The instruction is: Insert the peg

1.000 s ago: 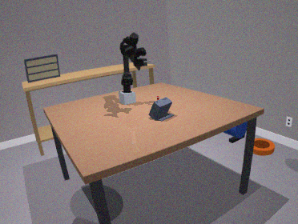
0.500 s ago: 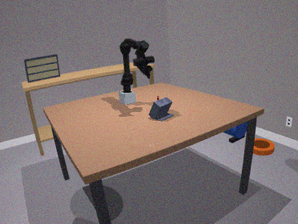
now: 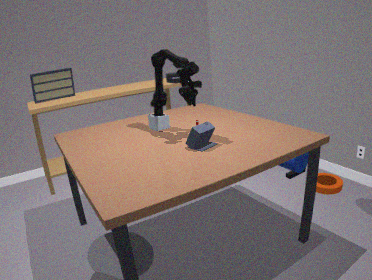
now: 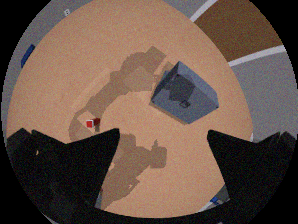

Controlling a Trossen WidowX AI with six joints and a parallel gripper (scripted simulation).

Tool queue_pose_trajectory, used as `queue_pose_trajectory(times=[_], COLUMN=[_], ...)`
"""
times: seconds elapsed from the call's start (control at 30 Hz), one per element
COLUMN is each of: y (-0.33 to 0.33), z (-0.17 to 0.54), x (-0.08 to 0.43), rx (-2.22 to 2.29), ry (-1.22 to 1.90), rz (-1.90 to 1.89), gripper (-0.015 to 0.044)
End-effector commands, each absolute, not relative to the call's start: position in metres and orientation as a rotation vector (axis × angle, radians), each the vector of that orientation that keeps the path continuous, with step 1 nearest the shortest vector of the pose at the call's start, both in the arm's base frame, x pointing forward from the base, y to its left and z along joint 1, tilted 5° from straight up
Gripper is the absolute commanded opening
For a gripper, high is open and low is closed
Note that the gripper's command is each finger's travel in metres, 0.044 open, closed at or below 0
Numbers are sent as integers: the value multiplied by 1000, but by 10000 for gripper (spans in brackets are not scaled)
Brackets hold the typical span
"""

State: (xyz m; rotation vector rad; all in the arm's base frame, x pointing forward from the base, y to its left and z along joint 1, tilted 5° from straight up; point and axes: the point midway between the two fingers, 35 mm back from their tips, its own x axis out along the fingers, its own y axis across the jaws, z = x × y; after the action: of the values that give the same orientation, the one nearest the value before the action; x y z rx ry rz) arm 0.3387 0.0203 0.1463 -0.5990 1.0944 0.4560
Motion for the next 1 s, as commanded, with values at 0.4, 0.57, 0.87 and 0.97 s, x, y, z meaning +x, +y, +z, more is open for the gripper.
queue_pose_trajectory(times=[0.4,0.57,0.87,0.97], y=[82,99,106,106], z=[86,70,61,57], x=[302,287,279,279], rx=[-533,-525,-524,-524], ry=[1322,1394,1431,1431], rz=[597,626,638,638], gripper=[440,440,440,440])
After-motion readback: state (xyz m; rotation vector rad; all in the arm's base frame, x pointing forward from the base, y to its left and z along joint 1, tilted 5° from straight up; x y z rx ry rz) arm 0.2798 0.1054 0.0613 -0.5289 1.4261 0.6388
